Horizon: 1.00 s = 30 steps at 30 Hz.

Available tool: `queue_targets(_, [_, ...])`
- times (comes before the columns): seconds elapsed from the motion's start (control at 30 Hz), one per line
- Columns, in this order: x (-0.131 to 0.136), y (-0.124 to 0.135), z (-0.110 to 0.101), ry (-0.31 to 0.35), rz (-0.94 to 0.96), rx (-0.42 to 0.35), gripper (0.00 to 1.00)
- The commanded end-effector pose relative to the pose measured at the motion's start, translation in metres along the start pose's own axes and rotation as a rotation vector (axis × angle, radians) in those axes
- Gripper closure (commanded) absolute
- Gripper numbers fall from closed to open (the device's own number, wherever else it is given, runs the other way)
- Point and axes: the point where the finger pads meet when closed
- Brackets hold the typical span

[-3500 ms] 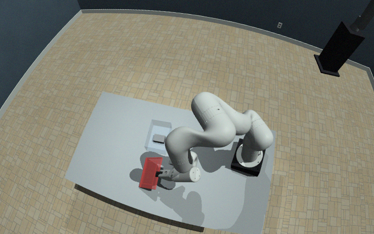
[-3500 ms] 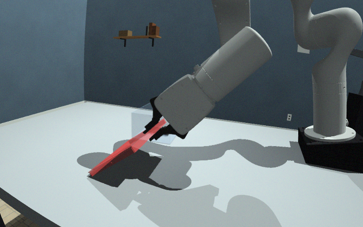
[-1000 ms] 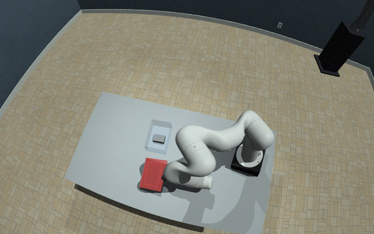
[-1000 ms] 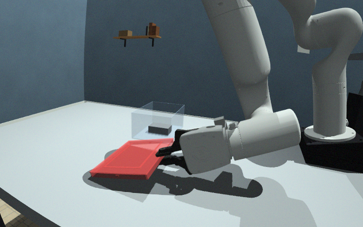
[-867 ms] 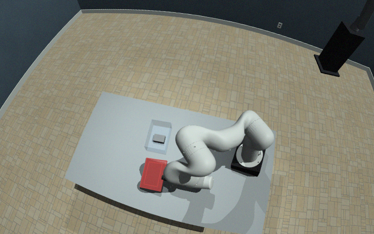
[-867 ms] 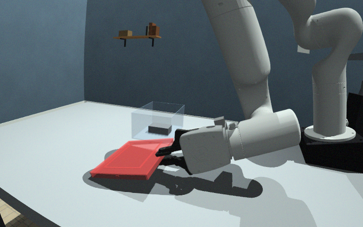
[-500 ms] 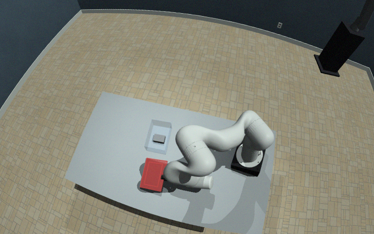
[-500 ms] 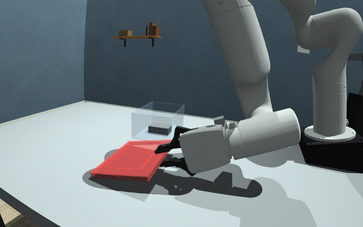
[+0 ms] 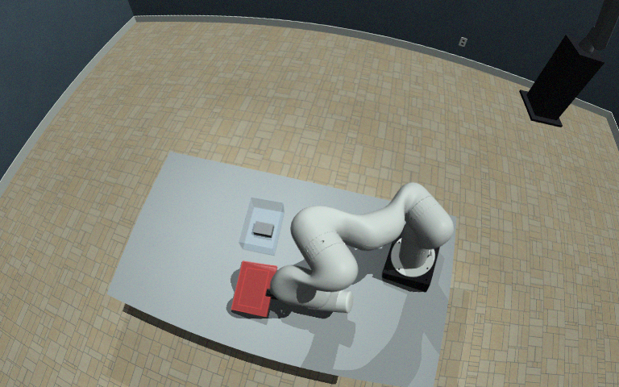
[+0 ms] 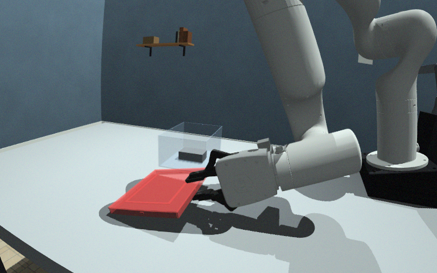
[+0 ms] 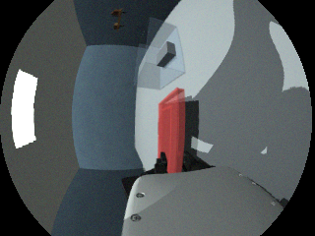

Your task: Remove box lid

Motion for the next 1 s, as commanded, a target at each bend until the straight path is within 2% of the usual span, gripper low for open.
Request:
queue_targets(0.0, [-0.0012,0.0004,0.0001,-0.001,0.001,0.0,0.6])
queue_targets(0.33, [-0.0029,0.0005,0.0001,-0.001,0.001,0.0,0.6])
queue_targets(0.37, [-0.0029,0.0005,0.0001,-0.001,0.001,0.0,0.56])
queue_targets(0.7, [-0.0045,0.0007,0.0001,-0.001,0.001,0.0,0.56])
queue_targets(0.73, [-0.0046,0.0007,0.0001,-0.001,0.001,0.0,0.52])
queue_targets(0.97, [-0.0062,0.0008,0.0001,-0.001,0.001,0.0,0.52])
Point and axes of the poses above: the point where the finger pads meet when closed, its own z axis out along the fingers, its own x axis across the jaws, y = z × x, and after that the axes turned 5 degrees about z, right-handed
